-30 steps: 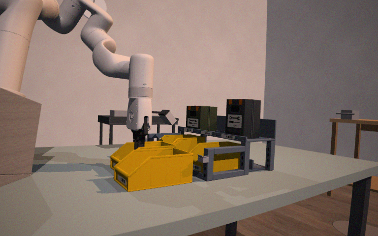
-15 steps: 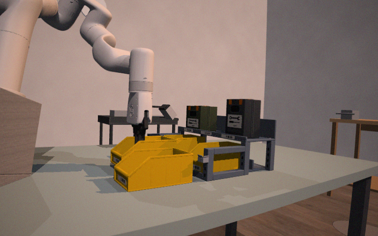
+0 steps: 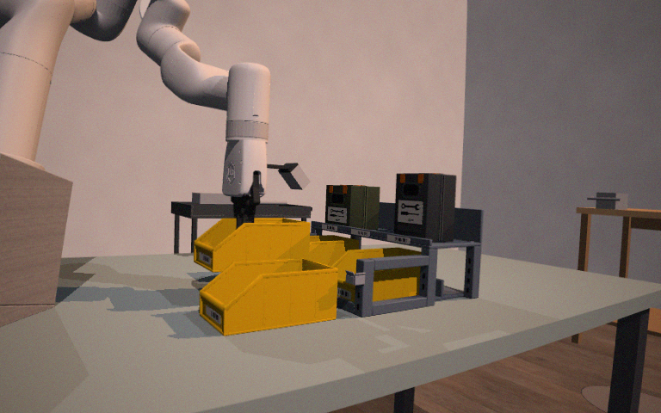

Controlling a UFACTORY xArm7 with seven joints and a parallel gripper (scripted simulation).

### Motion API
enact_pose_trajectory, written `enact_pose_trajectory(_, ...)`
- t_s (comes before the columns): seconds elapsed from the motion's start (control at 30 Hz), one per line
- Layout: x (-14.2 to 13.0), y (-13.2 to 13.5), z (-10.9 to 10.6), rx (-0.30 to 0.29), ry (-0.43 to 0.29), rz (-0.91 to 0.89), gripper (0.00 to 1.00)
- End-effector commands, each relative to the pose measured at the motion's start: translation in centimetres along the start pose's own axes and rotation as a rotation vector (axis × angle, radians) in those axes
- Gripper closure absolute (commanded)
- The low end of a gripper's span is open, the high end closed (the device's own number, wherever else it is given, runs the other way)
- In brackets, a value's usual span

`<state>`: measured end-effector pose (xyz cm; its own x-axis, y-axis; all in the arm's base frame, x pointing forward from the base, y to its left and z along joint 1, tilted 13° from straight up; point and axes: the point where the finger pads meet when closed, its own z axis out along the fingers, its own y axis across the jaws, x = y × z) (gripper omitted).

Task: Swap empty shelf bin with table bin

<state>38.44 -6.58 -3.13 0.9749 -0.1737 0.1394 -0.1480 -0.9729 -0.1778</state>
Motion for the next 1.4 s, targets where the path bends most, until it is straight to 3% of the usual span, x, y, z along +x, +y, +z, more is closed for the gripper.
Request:
enact_pose_trajectory(0.0, 0.1, 0.0, -1.5, -0.001, 0.002, 0.000, 1.00)
enact_pose_trajectory(0.43, 0.1, 0.0, -3.1, -0.001, 0.002, 0.000, 1.00)
enact_pose_trajectory(1.1, 0.1, 0.0, -3.2, -0.001, 0.002, 0.000, 1.00)
enact_pose_trajectory(1.37, -0.3, -1.8, -3.2, -0.001, 0.002, 0.001, 1.00)
